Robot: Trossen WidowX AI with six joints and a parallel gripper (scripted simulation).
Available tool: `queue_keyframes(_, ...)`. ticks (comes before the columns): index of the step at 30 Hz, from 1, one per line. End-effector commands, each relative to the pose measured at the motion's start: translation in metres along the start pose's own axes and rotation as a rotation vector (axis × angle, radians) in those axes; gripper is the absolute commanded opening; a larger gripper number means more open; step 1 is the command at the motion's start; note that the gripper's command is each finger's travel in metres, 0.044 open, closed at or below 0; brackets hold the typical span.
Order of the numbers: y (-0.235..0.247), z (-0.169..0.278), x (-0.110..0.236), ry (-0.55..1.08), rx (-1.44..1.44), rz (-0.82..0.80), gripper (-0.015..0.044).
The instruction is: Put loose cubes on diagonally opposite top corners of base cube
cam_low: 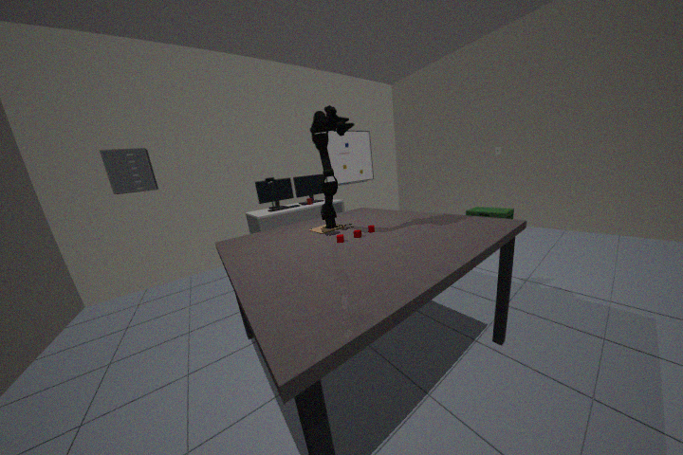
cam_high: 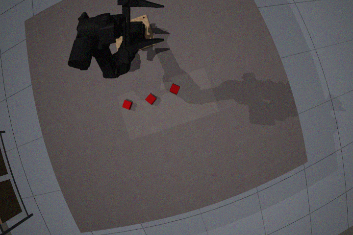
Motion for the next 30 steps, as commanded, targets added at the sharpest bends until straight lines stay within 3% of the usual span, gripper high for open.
queue_keyframes(1, 0.001, 0.0, 0.001, -0.004, 0.005, 0.003, 0.0374)
queue_keyframes(5, 0.02, 0.002, 0.013, -0.071, 0.107, 0.057, 0.0269)
queue_keyframes(17, 0.087, 0.022, 0.025, -0.223, 0.497, 0.257, 0.0265)
queue_keyframes(30, 0.137, 0.056, -0.011, -0.214, 0.919, 0.468, 0.0265)
Point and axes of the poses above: the point midway between the two fingers, 35 mm back from their tips, its own x axis back along the fingers, its own y axis across the jaws, z = x × y, the point moved 10 cm from there along x, back along the fingers, and after that the axes turned 6 degrees about x, right-handed, at the moved point
